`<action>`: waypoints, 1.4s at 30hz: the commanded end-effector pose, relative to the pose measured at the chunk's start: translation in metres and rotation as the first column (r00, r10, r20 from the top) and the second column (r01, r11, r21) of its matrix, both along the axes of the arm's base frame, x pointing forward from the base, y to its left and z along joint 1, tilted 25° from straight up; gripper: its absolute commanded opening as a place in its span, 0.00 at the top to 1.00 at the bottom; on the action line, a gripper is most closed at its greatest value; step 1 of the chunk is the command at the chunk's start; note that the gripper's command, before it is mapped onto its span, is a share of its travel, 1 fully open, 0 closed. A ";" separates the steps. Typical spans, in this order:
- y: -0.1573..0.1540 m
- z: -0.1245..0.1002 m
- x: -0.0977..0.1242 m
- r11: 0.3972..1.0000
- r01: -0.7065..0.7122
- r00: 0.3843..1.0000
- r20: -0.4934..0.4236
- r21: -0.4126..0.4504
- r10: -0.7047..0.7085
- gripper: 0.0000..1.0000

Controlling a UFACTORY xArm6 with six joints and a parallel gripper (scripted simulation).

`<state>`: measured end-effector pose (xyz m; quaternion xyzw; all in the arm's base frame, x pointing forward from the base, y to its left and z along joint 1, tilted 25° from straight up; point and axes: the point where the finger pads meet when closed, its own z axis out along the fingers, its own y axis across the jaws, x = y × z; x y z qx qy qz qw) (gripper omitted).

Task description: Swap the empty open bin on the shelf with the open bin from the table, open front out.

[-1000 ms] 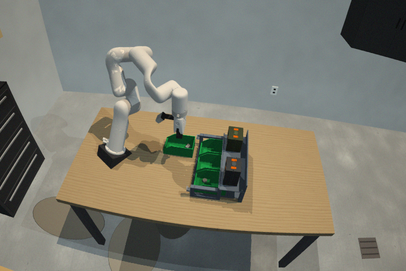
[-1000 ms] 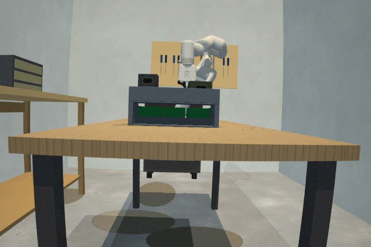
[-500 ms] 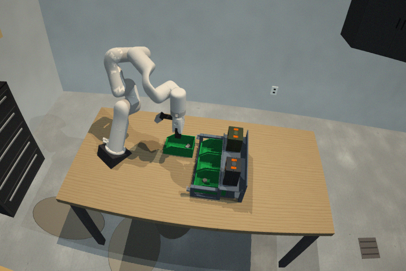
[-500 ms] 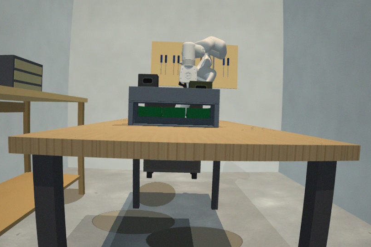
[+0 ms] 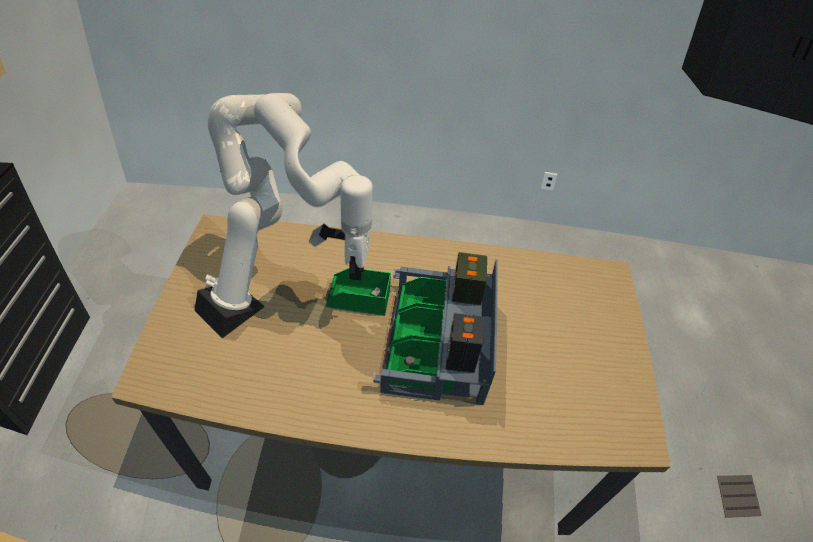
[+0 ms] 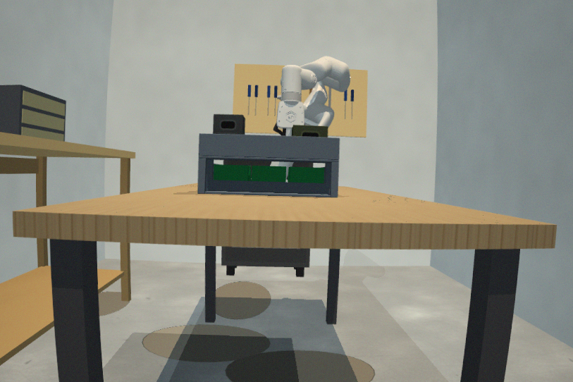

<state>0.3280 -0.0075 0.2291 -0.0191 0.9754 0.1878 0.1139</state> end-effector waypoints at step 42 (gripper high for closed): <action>0.001 -0.002 0.002 1.000 0.001 1.000 0.003 -0.002 -0.001 0.74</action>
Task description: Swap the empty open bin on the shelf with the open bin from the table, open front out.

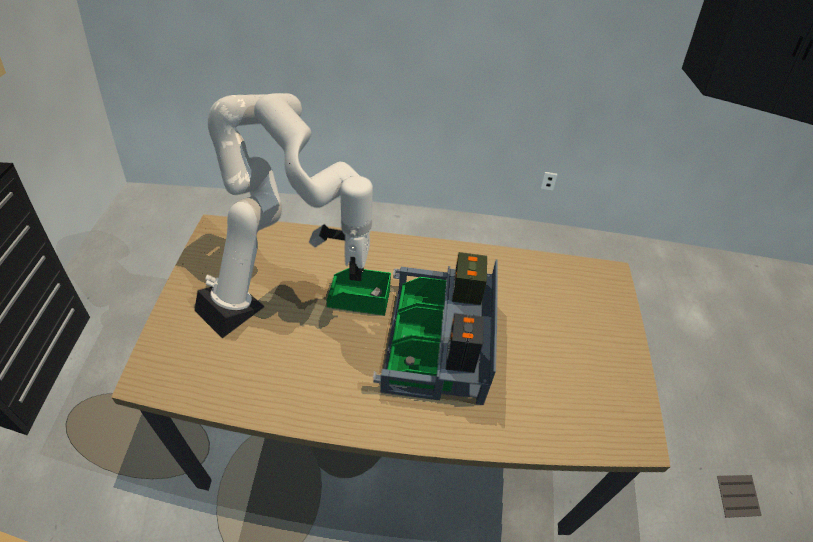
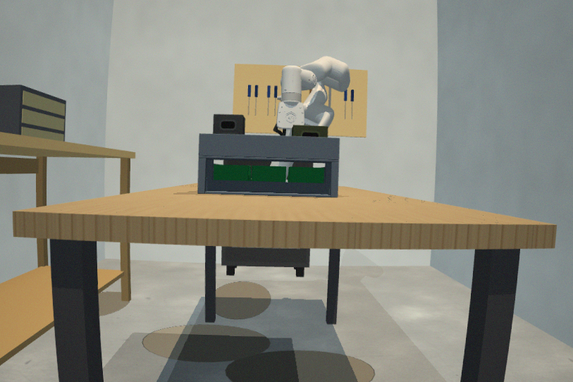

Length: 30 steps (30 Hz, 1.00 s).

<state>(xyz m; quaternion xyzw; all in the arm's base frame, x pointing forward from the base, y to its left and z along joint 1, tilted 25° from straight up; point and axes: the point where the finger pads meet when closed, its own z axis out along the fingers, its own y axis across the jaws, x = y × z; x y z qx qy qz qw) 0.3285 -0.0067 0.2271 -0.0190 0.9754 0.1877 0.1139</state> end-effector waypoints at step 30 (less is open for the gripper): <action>0.019 -0.043 0.011 1.000 0.001 1.000 0.003 -0.001 -0.001 0.74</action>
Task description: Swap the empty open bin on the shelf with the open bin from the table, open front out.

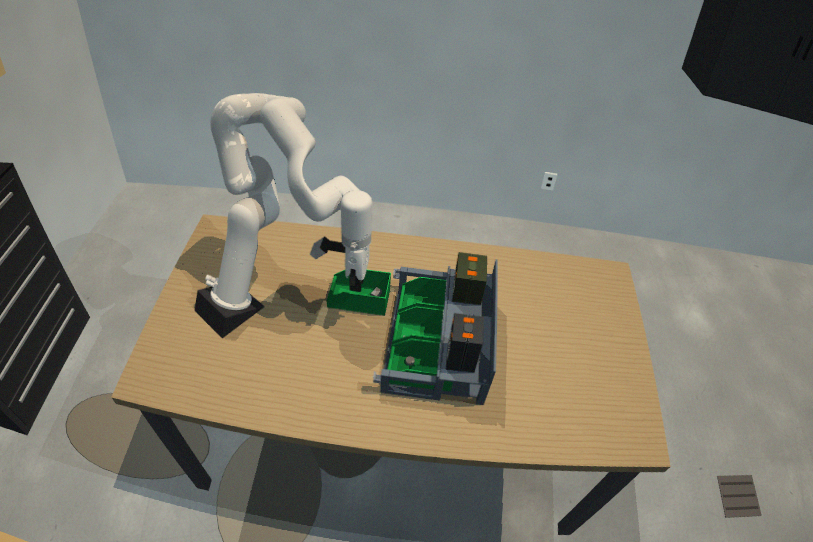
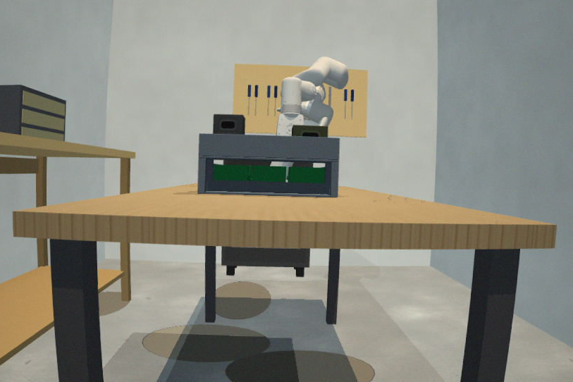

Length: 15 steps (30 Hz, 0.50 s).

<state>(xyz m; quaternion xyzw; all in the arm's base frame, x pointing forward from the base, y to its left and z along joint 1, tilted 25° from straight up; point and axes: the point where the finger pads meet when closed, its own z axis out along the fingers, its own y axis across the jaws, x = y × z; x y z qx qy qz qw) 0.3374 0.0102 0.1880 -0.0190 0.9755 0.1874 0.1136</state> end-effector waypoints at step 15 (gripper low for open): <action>0.008 -0.018 0.006 1.000 0.000 1.000 0.004 -0.001 0.000 0.74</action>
